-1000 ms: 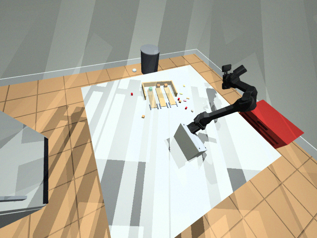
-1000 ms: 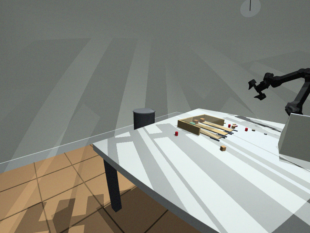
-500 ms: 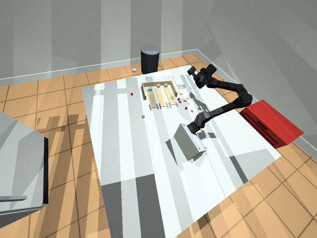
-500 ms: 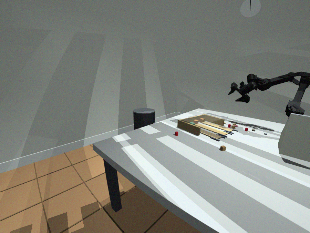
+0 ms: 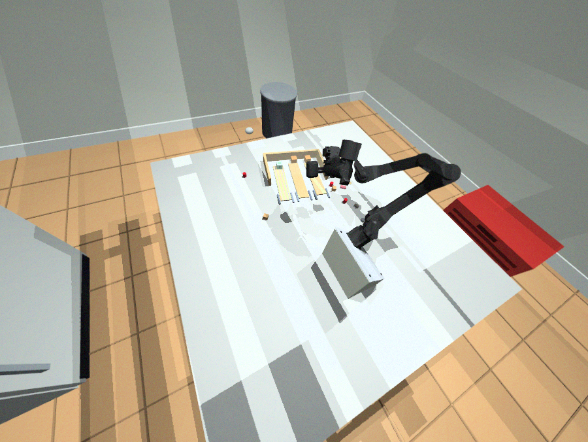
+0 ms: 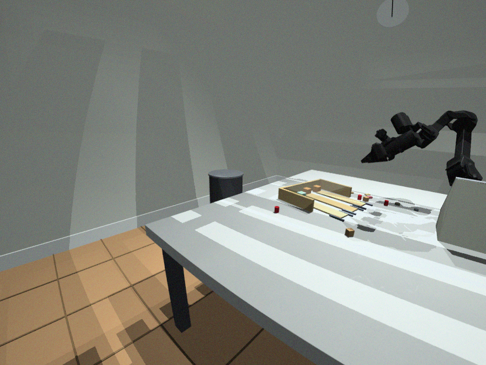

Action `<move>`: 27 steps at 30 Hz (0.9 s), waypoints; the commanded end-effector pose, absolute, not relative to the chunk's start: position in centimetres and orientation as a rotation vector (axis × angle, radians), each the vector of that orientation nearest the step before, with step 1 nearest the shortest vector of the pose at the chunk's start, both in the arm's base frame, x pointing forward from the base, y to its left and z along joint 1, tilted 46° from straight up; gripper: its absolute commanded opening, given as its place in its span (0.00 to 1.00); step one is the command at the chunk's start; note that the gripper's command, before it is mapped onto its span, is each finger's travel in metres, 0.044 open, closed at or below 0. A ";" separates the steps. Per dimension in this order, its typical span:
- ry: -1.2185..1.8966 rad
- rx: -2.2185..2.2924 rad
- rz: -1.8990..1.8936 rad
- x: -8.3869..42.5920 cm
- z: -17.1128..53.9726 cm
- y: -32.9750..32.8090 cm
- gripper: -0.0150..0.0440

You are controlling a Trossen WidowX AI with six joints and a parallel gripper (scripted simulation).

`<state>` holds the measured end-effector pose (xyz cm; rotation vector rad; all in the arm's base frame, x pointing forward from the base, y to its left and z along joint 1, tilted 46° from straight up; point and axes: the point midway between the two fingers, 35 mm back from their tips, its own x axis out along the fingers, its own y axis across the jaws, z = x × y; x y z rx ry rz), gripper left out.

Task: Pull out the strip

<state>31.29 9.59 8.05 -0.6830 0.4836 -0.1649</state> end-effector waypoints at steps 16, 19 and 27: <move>0.734 -0.731 -0.184 33.8 2.7 12.2 0.53; 0.831 -0.698 -0.226 35.2 1.0 12.6 0.40; 1.082 -0.610 -0.394 37.6 -3.8 12.5 0.25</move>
